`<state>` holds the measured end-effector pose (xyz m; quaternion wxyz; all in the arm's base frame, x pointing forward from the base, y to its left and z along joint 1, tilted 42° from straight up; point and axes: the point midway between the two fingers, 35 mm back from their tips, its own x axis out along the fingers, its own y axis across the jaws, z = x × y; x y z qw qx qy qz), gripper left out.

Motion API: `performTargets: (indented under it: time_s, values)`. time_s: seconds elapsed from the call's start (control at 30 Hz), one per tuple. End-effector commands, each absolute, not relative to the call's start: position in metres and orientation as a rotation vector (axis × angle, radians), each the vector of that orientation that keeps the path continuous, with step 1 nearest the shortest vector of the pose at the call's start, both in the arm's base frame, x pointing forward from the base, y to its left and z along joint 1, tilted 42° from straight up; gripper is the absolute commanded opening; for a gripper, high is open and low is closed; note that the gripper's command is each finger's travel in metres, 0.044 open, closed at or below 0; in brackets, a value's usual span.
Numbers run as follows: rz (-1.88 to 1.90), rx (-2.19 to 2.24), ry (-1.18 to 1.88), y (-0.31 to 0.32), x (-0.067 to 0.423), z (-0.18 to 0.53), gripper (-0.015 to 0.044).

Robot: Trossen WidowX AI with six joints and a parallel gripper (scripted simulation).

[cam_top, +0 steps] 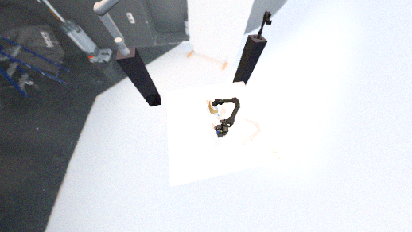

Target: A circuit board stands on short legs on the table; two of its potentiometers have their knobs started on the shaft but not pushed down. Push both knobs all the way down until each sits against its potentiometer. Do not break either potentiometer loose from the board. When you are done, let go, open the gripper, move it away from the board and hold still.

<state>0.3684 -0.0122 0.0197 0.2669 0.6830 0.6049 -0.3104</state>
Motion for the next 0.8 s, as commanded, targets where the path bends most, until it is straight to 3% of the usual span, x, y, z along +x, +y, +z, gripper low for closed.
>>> performTargets:
  time_s: [0.0,0.77]
  values:
    - [-0.837,1.838,1.639,-0.0071,0.3697,0.0161,0.0000]
    - [-0.837,1.838,1.639,-0.0058,0.3699,0.0146,0.0000]
